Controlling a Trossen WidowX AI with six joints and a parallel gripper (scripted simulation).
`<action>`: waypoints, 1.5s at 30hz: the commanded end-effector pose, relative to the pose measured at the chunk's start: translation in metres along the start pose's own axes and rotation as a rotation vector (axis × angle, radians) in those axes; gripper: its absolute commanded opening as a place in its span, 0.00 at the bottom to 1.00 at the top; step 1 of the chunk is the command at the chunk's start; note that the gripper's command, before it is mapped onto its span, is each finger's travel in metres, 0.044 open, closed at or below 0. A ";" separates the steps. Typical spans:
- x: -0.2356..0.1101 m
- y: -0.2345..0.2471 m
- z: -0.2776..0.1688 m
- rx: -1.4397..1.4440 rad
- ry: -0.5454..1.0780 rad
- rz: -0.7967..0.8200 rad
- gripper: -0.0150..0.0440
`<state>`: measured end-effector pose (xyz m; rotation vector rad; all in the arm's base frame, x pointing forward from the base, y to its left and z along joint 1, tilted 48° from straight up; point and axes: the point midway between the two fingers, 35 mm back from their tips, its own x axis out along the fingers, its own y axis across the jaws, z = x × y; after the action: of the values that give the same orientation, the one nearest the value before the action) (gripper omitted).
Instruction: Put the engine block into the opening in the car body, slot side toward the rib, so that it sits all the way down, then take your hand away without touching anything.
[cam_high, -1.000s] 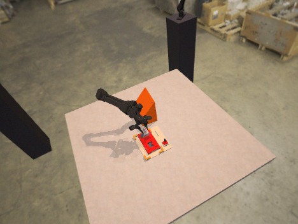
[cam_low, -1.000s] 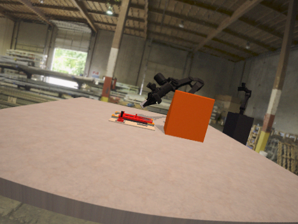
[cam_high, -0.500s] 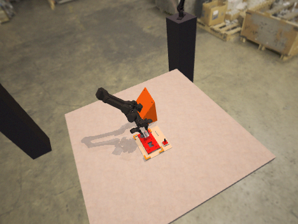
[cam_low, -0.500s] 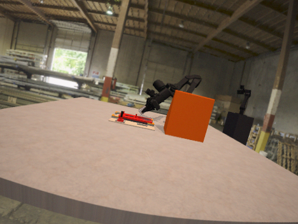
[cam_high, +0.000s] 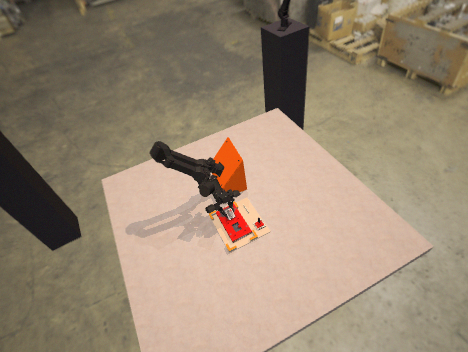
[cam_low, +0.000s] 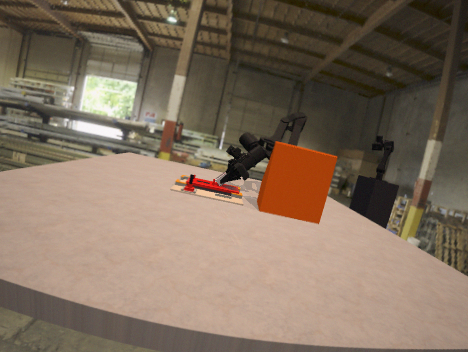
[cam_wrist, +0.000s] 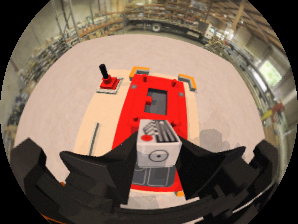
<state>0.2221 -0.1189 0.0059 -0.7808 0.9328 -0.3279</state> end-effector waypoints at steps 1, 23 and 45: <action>0.000 0.000 0.000 0.001 0.000 -0.001 0.34; -0.003 0.000 0.000 -0.001 0.006 0.000 1.00; -0.042 0.000 0.001 -0.007 0.013 0.003 1.00</action>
<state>0.1982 -0.0949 0.0315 -0.7818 0.9492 -0.3318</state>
